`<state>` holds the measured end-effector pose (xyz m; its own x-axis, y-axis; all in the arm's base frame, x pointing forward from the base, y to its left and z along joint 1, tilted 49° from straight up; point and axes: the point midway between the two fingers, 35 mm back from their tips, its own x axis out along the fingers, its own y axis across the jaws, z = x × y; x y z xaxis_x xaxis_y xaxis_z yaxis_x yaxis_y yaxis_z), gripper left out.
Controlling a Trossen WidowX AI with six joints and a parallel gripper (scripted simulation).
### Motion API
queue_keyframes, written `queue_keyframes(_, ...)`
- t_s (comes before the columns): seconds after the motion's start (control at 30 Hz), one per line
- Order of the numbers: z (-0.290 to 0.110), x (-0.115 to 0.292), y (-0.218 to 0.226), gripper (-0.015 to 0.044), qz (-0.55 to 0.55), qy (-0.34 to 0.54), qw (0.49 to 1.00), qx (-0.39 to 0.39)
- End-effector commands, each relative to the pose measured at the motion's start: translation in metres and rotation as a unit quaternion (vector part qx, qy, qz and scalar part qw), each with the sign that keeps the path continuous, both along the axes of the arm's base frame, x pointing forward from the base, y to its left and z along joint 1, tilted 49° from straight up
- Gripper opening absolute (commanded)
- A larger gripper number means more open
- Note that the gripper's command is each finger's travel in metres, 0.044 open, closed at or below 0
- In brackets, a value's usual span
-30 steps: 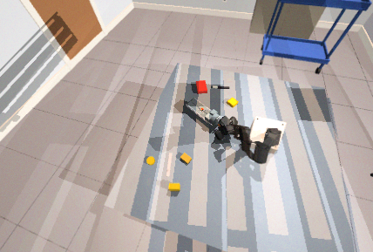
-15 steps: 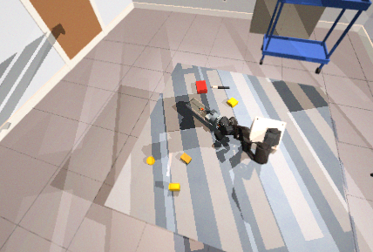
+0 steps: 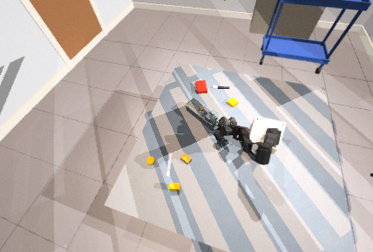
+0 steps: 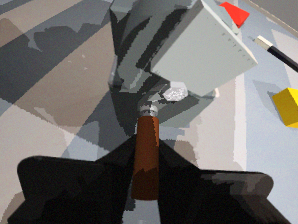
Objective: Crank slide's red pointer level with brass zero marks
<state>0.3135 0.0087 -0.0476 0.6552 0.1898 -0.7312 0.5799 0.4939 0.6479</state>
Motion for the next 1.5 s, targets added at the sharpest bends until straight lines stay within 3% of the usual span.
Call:
queue_keyframes(0.0, 0.0082, 0.0041, 0.0014, 0.0000, 0.002, -0.012, 1.000, 0.003)
queue_keyframes(1.47, 0.0159, 0.0054, -0.0017, 0.0000, 0.002, -0.012, 1.000, 0.003)
